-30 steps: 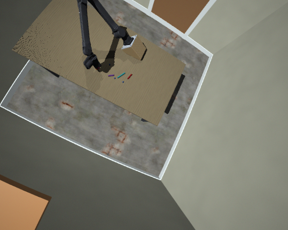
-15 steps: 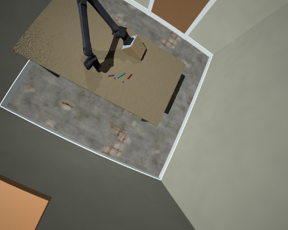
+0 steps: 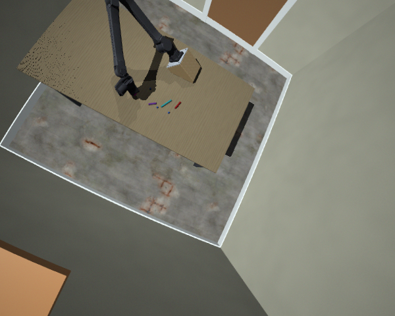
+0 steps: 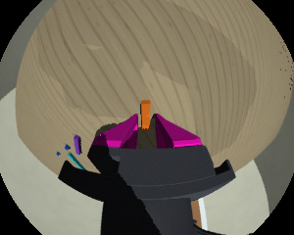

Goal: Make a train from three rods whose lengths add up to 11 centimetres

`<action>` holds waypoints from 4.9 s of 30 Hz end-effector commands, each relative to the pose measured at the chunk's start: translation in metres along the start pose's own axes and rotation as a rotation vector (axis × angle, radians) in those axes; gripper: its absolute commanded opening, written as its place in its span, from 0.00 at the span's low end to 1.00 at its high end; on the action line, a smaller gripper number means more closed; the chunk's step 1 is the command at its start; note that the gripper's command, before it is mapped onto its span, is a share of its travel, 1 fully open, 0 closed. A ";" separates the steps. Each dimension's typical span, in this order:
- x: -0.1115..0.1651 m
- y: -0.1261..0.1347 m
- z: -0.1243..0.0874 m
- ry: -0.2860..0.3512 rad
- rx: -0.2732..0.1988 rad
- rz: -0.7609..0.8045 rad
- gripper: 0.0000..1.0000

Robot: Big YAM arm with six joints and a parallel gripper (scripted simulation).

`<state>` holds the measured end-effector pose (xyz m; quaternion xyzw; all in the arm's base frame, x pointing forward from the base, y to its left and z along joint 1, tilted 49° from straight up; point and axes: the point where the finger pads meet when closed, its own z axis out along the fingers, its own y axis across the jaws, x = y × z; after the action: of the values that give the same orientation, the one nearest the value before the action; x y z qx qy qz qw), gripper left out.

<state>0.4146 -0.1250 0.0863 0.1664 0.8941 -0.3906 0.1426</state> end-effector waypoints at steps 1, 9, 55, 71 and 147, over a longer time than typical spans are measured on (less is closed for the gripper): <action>-0.002 0.004 0.005 0.001 -0.002 -0.004 0.23; -0.002 0.004 0.005 0.001 -0.002 -0.004 0.23; -0.002 0.004 0.005 0.001 -0.002 -0.003 0.04; -0.018 0.002 -0.045 -0.042 -0.019 0.023 0.04; 0.110 0.040 -0.027 0.009 0.003 -0.363 0.04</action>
<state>0.3220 -0.0523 0.0417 0.0159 0.9099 -0.4089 0.0682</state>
